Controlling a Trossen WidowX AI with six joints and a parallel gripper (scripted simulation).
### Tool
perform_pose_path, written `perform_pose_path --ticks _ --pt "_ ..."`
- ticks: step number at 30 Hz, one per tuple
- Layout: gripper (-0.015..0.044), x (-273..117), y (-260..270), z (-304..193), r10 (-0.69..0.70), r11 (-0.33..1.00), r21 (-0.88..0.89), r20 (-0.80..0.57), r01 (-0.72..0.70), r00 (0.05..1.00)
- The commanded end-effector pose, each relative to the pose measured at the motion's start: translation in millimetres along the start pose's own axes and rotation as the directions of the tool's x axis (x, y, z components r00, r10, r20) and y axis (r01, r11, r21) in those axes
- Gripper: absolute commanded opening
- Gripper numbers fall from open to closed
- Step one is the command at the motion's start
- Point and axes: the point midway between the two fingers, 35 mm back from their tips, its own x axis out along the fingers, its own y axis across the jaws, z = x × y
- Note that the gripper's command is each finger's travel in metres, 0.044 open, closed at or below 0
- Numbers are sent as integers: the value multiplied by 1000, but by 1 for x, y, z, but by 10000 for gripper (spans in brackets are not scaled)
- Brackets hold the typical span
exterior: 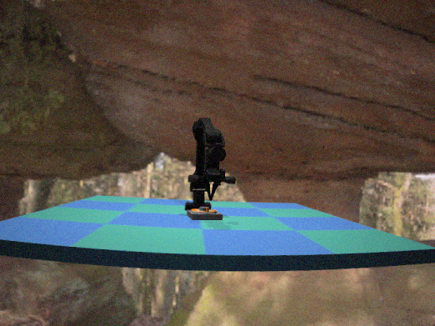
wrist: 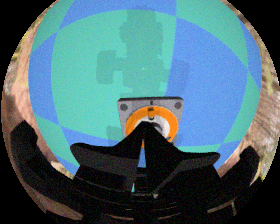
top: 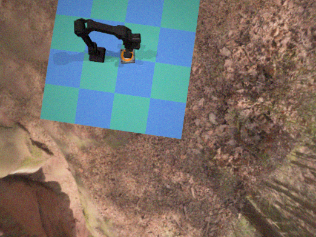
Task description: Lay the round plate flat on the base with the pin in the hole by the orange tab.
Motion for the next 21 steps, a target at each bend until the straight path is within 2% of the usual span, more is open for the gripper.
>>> perform_pose_path --ticks 1,2,21 --pt "0 -14 0 -1 -1 1000 3 12 1 1000" --pt "0 -4 0 0 1 1000 -1 5 -1 1000" --pt "0 -4 0 0 1 1000 -1 5 -1 1000"
